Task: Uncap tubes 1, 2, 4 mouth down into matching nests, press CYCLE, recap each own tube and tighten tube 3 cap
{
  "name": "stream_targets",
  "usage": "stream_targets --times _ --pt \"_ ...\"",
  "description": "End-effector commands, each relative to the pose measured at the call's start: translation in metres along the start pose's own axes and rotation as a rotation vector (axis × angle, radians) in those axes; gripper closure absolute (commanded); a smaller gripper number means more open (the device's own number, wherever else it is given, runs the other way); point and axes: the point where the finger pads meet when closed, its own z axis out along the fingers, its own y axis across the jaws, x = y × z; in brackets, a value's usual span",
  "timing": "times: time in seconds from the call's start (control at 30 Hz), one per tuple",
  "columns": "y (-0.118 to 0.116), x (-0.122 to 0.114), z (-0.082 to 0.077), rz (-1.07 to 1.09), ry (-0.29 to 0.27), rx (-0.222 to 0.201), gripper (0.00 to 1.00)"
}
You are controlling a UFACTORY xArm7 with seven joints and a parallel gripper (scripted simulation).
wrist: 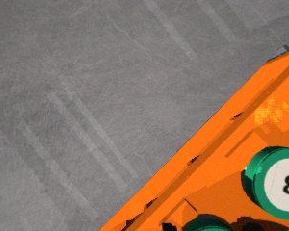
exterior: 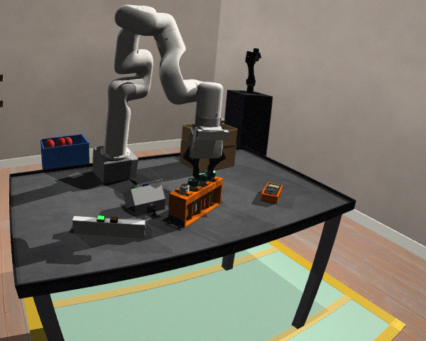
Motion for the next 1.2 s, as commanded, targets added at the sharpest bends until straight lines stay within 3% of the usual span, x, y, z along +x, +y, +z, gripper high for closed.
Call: stream_targets --times 0.0,0.37,1.17 --pt "-0.0009 0.0007 -0.0009 -0.006 -0.006 0.006 1.00" --pt "-0.0008 0.0007 -0.0009 -0.006 -0.006 0.006 1.00" --pt "-0.0008 0.0007 0.0000 1.058 -0.011 0.004 1.00"
